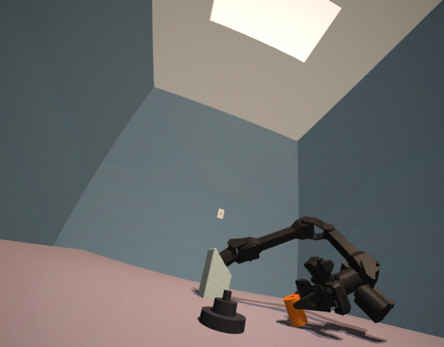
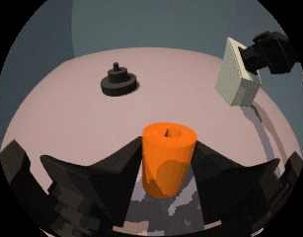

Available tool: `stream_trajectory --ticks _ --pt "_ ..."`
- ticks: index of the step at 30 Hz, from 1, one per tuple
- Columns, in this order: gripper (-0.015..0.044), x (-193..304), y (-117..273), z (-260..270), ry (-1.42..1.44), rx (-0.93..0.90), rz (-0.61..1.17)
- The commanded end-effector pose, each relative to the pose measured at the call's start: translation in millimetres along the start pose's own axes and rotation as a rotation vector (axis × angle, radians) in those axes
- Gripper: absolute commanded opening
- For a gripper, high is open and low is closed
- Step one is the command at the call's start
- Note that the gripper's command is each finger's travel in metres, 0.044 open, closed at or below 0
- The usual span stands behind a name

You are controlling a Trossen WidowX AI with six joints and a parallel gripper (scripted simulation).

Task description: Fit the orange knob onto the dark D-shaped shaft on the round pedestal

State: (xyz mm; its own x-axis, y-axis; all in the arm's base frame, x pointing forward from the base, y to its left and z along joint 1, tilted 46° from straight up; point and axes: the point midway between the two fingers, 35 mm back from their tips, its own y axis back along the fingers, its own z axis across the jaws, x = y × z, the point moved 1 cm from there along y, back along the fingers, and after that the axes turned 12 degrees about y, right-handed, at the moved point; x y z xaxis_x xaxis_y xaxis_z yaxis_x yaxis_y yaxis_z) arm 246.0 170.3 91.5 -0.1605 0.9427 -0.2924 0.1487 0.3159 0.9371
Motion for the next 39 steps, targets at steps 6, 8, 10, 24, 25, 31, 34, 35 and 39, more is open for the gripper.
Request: stream_trajectory --ticks 6,8,10,24,25,31,34,35,39 --pt "0.026 0.0 0.0 0.0 0.0 0.0 0.0" --pt "0.026 0.0 0.0 0.0 0.0 0.0 0.0" --pt "0.026 0.0 0.0 0.0 0.0 0.0 0.0" --pt "0.026 0.0 0.0 0.0 0.0 0.0 0.0" --pt "0.026 0.0 0.0 0.0 0.0 0.0 0.0" --pt "0.0365 0.0 0.0 0.0 0.0 0.0 0.0" --pt "0.044 0.0 0.0 0.0 0.0 0.0 0.0" --pt "0.044 0.0 0.0 0.0 0.0 0.0 0.0" --pt "0.044 0.0 0.0 0.0 0.0 0.0 0.0"
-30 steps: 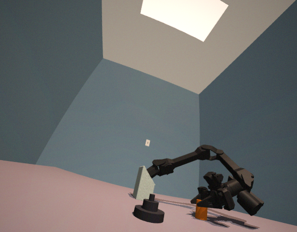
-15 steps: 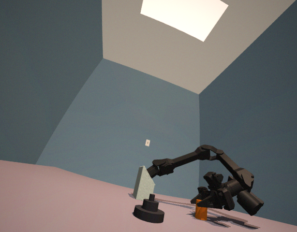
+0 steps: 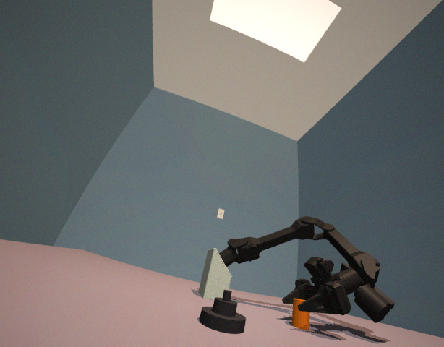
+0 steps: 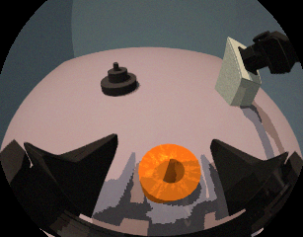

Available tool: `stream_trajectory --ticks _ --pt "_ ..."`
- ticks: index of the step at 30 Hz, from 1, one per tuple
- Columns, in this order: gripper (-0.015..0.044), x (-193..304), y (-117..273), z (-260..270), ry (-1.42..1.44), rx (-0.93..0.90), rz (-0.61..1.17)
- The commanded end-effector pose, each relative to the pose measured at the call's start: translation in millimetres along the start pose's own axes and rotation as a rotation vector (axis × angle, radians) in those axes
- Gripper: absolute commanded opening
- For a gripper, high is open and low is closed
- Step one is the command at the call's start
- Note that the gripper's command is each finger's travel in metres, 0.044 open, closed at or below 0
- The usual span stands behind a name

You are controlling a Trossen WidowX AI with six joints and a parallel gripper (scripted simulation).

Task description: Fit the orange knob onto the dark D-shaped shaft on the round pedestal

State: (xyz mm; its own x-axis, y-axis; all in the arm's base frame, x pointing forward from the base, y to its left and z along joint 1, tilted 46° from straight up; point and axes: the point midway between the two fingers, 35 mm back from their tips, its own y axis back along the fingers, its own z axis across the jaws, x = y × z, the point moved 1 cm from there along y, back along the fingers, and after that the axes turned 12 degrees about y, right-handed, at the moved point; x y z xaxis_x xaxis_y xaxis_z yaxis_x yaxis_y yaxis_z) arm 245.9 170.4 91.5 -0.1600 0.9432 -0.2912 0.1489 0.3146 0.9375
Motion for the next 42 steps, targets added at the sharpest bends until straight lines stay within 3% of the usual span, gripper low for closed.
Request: stream_trajectory --ticks 1,6,12,18,24,35,42 --pt "0.044 -3.0 1.5 -0.2 0.0 0.0 -0.001" --pt "0.044 -68.0 32.5 -14.5 -0.001 -0.001 -0.003" --pt "0.044 -71.9 30.3 -17.1 -0.002 0.018 0.058" --pt "0.044 -78.8 19.5 -23.5 -0.008 0.023 0.62" --pt "0.044 -96.5 34.2 -20.8 -0.009 -0.228 1.086" --pt "0.044 -97.4 34.9 -20.8 0.005 -0.247 1.097" --pt "0.044 -96.9 34.7 -20.7 0.541 -0.57 0.988"
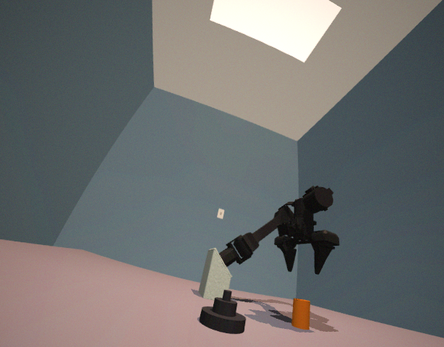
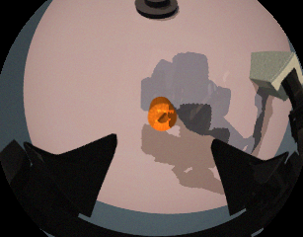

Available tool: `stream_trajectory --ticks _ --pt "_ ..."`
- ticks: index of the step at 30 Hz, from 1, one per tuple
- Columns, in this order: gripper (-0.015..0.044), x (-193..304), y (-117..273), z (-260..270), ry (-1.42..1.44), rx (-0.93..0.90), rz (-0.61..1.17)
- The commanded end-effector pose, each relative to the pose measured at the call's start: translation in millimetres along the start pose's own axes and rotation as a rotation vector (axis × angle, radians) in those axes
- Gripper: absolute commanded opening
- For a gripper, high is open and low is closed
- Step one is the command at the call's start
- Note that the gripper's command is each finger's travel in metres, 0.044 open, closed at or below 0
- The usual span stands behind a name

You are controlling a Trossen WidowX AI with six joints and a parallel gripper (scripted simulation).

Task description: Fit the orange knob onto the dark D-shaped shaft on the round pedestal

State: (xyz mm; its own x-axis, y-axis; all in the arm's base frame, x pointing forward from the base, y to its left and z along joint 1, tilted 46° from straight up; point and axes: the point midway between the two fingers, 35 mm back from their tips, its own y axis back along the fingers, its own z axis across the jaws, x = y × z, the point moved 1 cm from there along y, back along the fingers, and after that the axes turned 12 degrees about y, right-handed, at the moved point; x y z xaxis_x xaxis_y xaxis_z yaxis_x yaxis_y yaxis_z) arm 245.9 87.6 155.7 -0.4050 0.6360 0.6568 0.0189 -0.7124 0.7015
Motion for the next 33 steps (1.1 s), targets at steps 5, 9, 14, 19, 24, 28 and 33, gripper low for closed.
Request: stream_trajectory --ticks 5,9,14,19,24,28,33 --pt "0.044 0.2 0.0 0.7 0.73 -0.007 0.0" --pt "0.044 0.2 -0.3 0.7 1.114 -0.007 -0.002" --pt "0.044 0.2 -0.6 0.7 1.444 -0.007 -0.003" --pt "0.044 0.2 -0.6 0.7 1.444 -0.007 -0.003" --pt "0.044 0.2 -0.6 0.7 1.444 -0.007 -0.003" --pt "0.044 -0.1 -11.4 1.1 1.444 -0.006 -0.004" --pt "0.044 0.5 -33.9 0.9 1.444 -0.008 -0.003"
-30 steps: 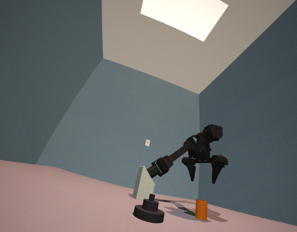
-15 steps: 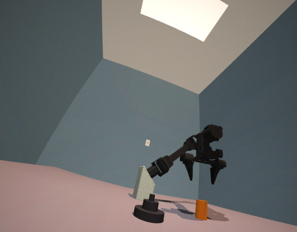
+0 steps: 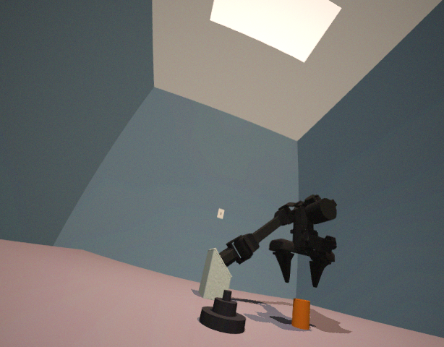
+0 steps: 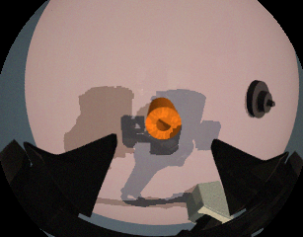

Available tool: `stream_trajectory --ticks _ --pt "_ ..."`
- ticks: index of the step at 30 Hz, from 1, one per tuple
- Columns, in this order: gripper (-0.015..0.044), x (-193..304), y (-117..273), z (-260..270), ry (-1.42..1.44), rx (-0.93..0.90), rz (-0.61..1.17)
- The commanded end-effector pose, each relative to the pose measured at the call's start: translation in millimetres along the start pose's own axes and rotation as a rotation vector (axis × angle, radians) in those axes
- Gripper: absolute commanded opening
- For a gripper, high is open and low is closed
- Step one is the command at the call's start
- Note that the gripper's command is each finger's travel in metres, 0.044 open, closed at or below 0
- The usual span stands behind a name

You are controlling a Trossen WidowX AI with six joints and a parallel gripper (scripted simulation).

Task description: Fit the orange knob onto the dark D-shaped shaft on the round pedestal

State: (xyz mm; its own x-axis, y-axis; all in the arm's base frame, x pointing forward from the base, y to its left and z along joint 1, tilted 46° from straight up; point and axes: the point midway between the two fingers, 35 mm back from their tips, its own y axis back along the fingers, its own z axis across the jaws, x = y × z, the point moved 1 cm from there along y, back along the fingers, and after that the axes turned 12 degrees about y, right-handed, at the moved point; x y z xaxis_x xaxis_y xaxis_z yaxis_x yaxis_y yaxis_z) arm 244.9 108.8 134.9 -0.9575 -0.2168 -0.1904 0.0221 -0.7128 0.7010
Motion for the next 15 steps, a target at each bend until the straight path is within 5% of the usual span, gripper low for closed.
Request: stream_trajectory --ticks 1,15 --pt "0.044 -1.3 -5.5 0.5 -0.001 -0.003 -0.01" --pt "0.044 -2.8 -33.0 -0.3 -0.001 -0.001 -0.009"
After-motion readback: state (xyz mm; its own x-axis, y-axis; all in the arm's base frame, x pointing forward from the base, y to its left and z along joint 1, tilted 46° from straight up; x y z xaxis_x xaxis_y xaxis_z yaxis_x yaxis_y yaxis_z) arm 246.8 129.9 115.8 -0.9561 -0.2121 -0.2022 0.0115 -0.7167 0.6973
